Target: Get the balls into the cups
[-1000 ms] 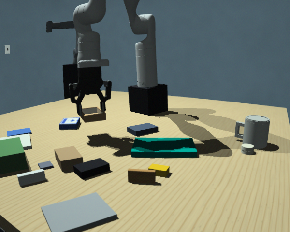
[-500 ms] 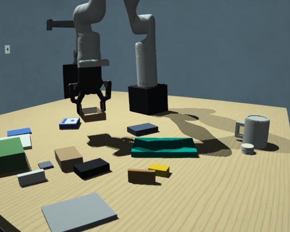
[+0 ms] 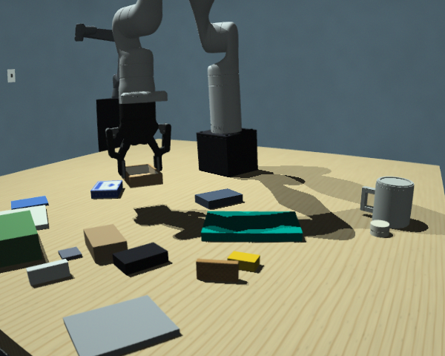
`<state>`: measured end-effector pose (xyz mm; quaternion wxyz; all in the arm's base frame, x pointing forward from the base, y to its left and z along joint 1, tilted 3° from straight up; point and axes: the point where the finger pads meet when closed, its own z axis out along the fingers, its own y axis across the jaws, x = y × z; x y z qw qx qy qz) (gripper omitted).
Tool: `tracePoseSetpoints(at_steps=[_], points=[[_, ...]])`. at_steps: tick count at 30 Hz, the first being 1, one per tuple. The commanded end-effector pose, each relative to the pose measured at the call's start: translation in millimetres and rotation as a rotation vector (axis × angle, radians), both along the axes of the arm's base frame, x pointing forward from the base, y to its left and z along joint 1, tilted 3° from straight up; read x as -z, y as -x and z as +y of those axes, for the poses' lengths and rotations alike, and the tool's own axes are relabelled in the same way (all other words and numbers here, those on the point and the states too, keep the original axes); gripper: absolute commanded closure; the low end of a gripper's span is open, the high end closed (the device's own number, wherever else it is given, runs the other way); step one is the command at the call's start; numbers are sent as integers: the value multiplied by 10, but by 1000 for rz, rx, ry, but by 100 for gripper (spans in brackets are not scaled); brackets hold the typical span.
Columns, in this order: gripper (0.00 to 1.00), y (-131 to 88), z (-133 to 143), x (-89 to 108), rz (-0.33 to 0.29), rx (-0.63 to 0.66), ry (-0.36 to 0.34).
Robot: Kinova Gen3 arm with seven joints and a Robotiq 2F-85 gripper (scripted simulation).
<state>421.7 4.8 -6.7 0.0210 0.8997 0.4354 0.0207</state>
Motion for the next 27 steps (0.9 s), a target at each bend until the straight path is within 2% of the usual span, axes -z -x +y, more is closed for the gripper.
tracePoseSetpoints(at_steps=[1, 4, 11, 13, 27], points=[[29, -6, 1, -7, -2, 0, 0], [29, -11, 7, -7, 25, 2, 34], [29, -11, 7, -7, 25, 2, 34], [29, -6, 1, -7, -2, 0, -1], [29, -6, 1, -7, -2, 0, 0]])
